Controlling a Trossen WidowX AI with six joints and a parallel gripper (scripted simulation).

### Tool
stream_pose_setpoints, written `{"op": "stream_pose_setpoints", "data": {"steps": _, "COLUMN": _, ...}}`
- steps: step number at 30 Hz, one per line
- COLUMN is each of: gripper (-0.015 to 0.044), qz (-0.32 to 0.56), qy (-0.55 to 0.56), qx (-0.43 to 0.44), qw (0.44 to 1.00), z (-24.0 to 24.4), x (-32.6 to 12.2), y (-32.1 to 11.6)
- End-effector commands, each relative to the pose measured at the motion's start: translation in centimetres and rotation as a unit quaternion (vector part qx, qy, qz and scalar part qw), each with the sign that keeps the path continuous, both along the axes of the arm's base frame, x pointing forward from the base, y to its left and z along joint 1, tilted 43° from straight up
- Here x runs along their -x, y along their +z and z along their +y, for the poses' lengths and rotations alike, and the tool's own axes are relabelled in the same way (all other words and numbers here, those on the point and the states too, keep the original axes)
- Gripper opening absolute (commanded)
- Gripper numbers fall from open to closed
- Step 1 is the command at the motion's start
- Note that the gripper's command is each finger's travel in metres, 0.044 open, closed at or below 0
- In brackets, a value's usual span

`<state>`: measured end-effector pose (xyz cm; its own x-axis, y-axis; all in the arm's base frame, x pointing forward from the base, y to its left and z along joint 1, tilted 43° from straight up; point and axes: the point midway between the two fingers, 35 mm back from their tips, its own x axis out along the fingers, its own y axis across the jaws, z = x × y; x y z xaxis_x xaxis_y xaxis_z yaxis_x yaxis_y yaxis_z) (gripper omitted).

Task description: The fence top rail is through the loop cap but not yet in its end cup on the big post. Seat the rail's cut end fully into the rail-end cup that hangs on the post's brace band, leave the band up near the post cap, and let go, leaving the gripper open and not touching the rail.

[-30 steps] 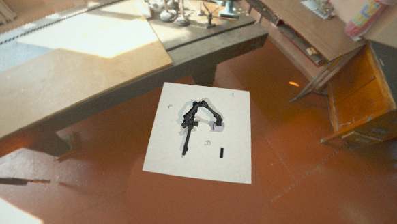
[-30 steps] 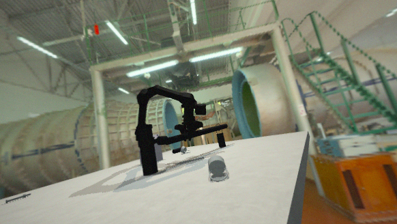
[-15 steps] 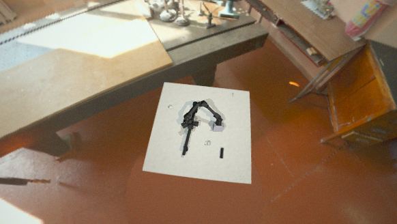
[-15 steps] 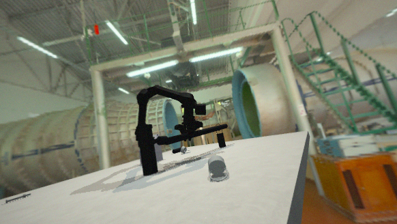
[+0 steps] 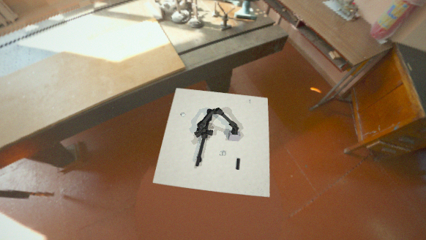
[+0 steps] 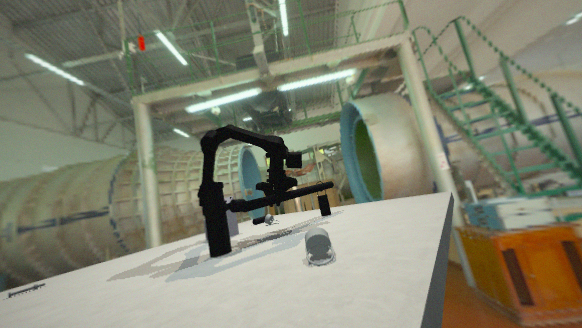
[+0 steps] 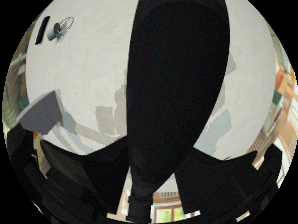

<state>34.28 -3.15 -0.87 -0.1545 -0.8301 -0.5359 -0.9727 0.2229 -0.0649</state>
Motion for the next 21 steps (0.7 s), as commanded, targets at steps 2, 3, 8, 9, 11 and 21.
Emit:
{"op": "stream_pose_setpoints", "data": {"steps": 2, "gripper": 0.0, "qz": -0.002, "qy": 0.007, "qx": 0.004, "qw": 1.0, "z": 0.05, "x": -0.16, "y": 0.6}}
{"op": "stream_pose_setpoints", "data": {"steps": 3, "gripper": 0.0, "qz": -0.002, "qy": 0.007, "qx": 0.004, "qw": 1.0, "z": 0.05, "x": -0.16, "y": 0.6}}
{"op": "stream_pose_setpoints", "data": {"steps": 8, "gripper": 0.0, "qz": 0.0, "qy": 0.0, "qx": 0.0, "qw": 1.0, "z": 0.0, "x": 0.0, "y": 0.0}}
{"op": "stream_pose_setpoints", "data": {"steps": 9, "gripper": 0.0, "qz": 0.0, "qy": 0.0, "qx": 0.0, "qw": 1.0, "z": 0.0, "x": 0.0, "y": 0.0}}
{"op": "stream_pose_setpoints", "data": {"steps": 11, "gripper": 0.0, "qz": 0.0, "qy": 0.0, "qx": 0.0, "qw": 1.0, "z": 0.0, "x": 0.0, "y": 0.0}}
{"op": "stream_pose_setpoints", "data": {"steps": 21, "gripper": 0.0, "qz": 0.0, "qy": 0.0, "qx": 0.002, "qw": 1.0, "z": 0.06, "x": -0.01, "y": 0.11}}
